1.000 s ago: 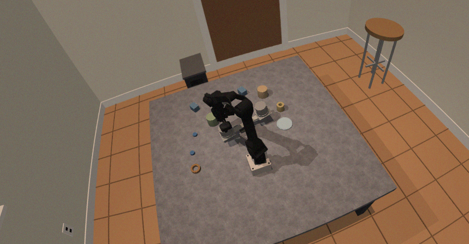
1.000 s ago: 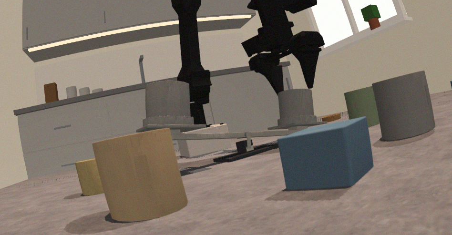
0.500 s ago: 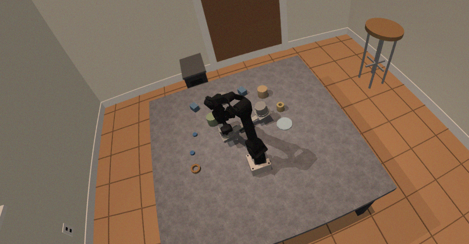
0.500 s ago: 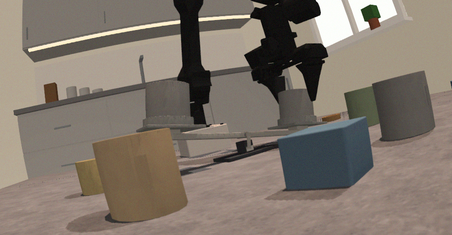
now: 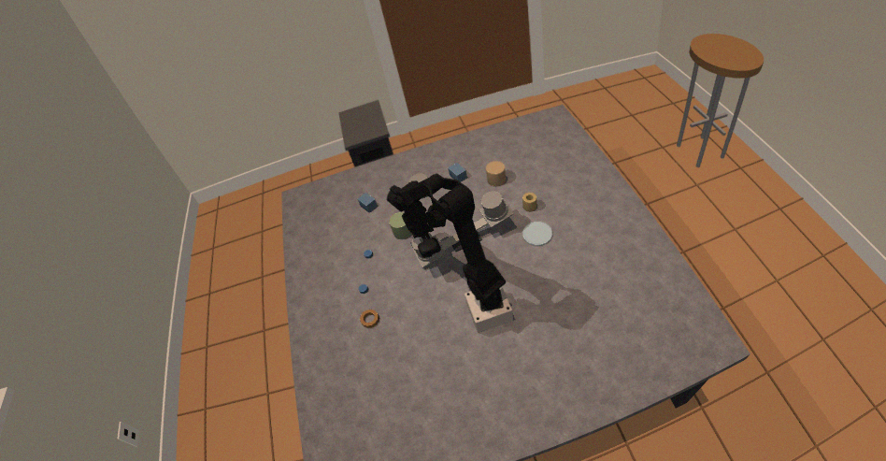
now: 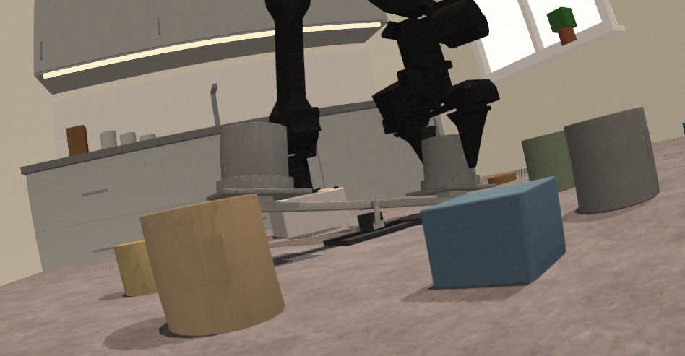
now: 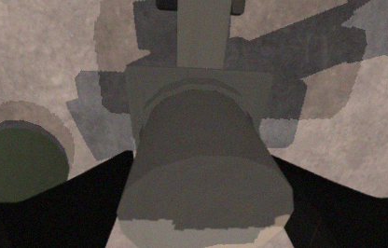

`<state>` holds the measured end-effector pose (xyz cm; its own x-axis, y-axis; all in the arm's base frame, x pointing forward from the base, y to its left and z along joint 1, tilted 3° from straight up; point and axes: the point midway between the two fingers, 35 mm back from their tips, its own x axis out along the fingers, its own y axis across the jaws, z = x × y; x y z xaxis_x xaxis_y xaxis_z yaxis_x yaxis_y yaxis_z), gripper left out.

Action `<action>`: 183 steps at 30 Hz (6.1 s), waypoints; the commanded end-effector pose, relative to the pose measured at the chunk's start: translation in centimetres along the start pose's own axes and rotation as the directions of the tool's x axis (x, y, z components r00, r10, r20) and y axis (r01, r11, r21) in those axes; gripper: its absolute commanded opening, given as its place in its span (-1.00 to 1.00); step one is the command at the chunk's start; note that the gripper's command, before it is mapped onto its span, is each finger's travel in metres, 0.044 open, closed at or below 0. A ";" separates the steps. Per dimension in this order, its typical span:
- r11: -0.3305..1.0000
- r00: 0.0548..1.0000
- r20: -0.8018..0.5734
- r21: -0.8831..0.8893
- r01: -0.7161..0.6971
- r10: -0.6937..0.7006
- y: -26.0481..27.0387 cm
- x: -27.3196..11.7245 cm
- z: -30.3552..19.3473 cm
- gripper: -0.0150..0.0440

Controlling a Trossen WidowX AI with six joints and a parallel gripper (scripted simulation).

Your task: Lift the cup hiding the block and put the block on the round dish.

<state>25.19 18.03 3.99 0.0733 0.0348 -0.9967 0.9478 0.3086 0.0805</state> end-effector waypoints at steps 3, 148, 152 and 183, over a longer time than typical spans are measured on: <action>1.000 1.000 0.006 0.003 0.003 -0.003 -0.1 0.2 0.1 0.64; 1.000 1.000 0.013 -0.002 0.014 -0.014 -0.1 -12.4 0.1 -0.49; 1.000 1.000 0.013 -0.002 0.014 -0.014 -0.1 -12.4 0.1 -0.49; 1.000 1.000 0.008 -0.001 0.011 -0.011 -0.5 -9.5 -3.7 -0.49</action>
<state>23.41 20.06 14.52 0.0669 0.0282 -0.9974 0.9469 0.3133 0.0723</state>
